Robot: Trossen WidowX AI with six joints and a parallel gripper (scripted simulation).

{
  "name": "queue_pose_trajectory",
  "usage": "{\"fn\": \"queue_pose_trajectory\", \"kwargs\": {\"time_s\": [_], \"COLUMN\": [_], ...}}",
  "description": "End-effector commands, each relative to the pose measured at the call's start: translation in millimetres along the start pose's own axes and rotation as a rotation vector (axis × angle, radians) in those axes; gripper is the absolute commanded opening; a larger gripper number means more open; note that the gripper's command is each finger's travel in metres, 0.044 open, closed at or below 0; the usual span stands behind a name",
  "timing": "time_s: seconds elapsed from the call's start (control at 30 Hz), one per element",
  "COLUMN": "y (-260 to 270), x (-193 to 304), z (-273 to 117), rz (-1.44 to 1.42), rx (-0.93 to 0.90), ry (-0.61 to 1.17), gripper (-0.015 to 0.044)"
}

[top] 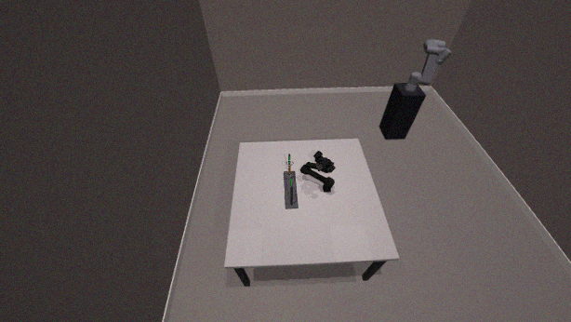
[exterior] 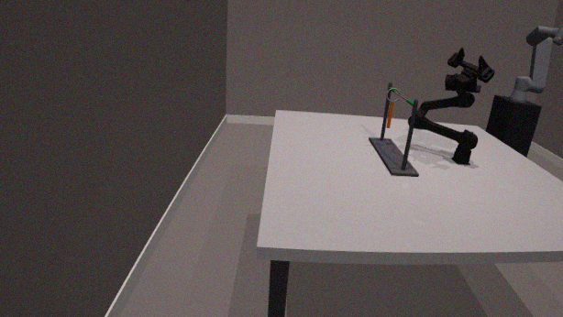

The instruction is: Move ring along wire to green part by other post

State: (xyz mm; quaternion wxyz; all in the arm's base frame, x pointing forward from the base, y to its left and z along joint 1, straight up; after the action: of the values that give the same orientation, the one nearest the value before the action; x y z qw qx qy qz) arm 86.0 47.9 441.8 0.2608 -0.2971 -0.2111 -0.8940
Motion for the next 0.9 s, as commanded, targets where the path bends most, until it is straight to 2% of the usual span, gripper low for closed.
{"fn": "queue_pose_trajectory", "kwargs": {"time_s": [0.0, 0.27, 0.87], "y": [0.0, -4.5, -57.7], "x": [0.1, 10.6, 26.9], "z": [-0.1, -4.9, -3.6], "rz": [-0.004, -0.265, -1.087], "rx": [-0.001, -0.062, -0.186], "ry": [0.000, 0.024, 0.148], "gripper": [0.0374, 0.0164, 0.0160]}}
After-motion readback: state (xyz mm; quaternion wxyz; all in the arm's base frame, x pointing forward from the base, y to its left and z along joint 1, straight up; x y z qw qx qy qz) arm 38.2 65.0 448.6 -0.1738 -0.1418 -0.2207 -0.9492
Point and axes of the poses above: the point midway between the two fingers, 35 mm back from their tips, its own z axis out along the fingers, its own y axis across the jaws, x = y × z, the point moved 2 cm from there along -z, back along the fingers
